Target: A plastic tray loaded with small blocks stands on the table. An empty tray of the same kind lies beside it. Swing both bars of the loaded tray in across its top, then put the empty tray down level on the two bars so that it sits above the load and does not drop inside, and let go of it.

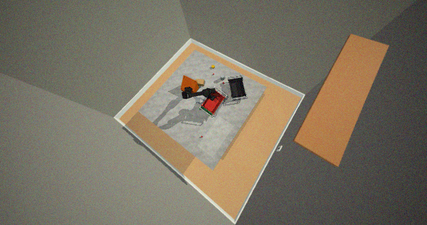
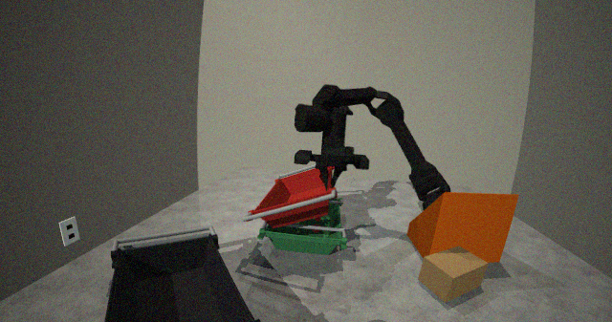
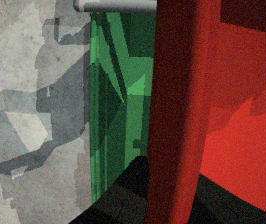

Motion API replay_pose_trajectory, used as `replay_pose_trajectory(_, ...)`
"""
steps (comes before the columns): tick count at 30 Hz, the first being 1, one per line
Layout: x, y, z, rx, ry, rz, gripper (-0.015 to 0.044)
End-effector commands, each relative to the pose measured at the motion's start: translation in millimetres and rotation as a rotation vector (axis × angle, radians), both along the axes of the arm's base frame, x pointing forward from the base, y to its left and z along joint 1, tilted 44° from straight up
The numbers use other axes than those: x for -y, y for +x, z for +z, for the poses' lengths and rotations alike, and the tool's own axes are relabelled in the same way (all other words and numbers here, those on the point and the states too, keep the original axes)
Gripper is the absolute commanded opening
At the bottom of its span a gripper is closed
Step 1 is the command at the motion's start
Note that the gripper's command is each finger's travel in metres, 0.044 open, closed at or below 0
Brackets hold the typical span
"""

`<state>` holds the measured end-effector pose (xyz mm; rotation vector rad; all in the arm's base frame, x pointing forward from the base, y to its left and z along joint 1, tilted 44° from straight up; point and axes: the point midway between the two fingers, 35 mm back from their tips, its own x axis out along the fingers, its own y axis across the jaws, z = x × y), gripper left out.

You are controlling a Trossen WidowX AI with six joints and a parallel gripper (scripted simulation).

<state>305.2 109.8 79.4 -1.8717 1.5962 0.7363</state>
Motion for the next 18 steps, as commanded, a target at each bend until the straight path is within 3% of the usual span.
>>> replay_pose_trajectory(1,3,-2,0,-0.001,0.0,0.003,0.0)
replay_pose_trajectory(18,18,-10,-7,-0.002,-0.001,0.003,0.0)
